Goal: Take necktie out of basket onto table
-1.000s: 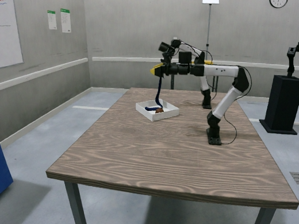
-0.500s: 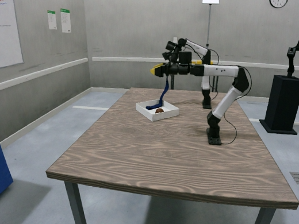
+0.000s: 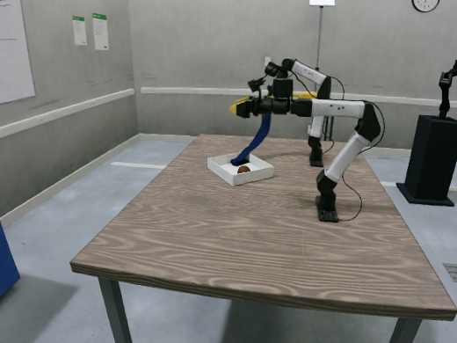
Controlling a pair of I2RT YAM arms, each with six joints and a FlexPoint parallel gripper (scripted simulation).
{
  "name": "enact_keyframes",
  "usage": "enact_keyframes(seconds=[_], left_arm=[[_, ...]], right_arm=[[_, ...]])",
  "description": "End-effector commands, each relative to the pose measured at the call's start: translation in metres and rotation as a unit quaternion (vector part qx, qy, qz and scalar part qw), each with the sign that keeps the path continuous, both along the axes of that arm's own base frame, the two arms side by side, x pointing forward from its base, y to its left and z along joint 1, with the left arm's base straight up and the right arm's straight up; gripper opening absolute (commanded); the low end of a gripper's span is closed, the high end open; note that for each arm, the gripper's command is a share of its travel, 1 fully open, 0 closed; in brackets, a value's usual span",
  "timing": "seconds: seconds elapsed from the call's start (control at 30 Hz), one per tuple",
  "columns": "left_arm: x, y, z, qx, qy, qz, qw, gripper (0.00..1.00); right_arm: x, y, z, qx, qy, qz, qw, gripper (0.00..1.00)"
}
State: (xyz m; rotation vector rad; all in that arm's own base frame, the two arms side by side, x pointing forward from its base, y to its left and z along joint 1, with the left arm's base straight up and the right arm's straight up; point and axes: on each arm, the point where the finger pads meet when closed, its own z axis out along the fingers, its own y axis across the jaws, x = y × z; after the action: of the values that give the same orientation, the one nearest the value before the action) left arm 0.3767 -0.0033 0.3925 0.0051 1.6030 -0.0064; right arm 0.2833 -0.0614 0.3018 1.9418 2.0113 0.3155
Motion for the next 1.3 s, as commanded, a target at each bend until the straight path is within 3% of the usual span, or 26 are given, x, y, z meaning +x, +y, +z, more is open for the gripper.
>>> enact_keyframes(seconds=[0.0, 0.47, 1.27], left_arm=[[0.000, 0.000, 0.000, 0.000, 0.000, 0.000, 1.000, 1.00], [0.000, 0.000, 0.000, 0.000, 0.000, 0.000, 1.000, 1.00], [0.000, 0.000, 0.000, 0.000, 0.000, 0.000, 1.000, 1.00]], right_arm=[[-0.013, -0.005, 0.007, 0.019, 0.155, 0.042, 0.987, 0.07], [-0.059, -0.081, 0.006, 0.010, 0.152, 0.037, 0.988, 0.07], [-0.107, -0.155, 0.006, -0.003, 0.172, 0.032, 0.985, 0.07]])
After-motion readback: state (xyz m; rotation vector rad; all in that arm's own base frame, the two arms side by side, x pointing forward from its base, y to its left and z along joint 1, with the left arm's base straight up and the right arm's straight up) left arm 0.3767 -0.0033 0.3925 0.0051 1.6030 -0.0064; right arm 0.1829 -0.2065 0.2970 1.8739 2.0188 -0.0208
